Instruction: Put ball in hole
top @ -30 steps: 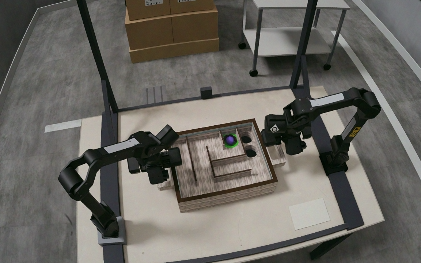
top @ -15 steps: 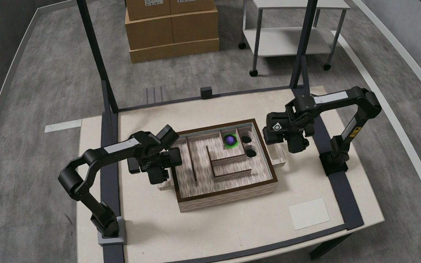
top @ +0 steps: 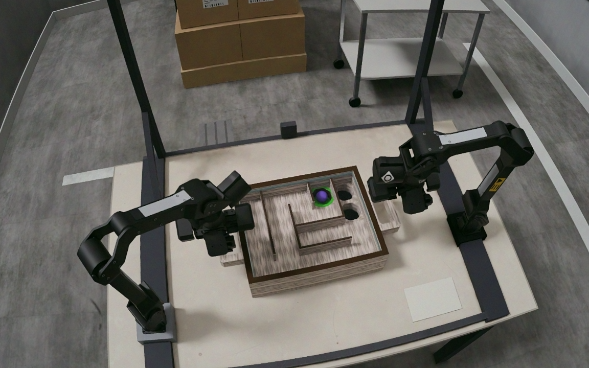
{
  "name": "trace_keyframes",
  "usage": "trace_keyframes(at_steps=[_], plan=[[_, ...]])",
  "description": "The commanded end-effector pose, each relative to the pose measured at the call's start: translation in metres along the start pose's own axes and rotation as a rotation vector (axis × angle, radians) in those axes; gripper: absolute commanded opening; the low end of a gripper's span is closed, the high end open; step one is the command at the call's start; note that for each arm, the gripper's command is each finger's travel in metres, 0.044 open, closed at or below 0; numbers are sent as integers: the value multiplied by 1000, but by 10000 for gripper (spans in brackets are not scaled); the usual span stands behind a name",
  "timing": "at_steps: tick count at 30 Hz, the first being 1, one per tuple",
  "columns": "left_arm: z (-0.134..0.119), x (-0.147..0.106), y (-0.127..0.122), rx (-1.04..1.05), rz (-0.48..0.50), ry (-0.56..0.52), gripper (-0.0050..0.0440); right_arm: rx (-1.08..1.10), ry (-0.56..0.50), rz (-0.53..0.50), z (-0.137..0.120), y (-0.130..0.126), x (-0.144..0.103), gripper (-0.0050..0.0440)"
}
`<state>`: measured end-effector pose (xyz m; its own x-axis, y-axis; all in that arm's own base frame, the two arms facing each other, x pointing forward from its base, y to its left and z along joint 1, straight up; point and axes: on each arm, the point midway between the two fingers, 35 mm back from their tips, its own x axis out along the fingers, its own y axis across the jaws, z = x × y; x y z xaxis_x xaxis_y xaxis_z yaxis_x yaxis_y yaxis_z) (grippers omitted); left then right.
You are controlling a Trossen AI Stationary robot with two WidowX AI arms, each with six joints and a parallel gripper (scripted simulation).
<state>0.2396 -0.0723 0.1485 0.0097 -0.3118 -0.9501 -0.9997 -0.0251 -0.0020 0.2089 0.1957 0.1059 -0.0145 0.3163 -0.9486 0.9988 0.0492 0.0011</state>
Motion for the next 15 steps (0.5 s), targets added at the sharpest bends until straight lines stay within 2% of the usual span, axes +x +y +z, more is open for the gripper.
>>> trace_keyframes(at_steps=[1, 9, 13, 15], plan=[[-3, -6, -4, 9, -22, 6, 175, -11, 23, 33, -6, 4, -21, 175], [-3, -6, -4, 9, -22, 6, 175, -11, 22, 32, -5, 4, -40, 175], [-3, -6, -4, 9, -22, 6, 175, -5, 12, 16, -3, 3, -35, 175], [1, -4, -2, 42, -45, -3, 175, -38, 15, 47, 2, 5, -36, 175]])
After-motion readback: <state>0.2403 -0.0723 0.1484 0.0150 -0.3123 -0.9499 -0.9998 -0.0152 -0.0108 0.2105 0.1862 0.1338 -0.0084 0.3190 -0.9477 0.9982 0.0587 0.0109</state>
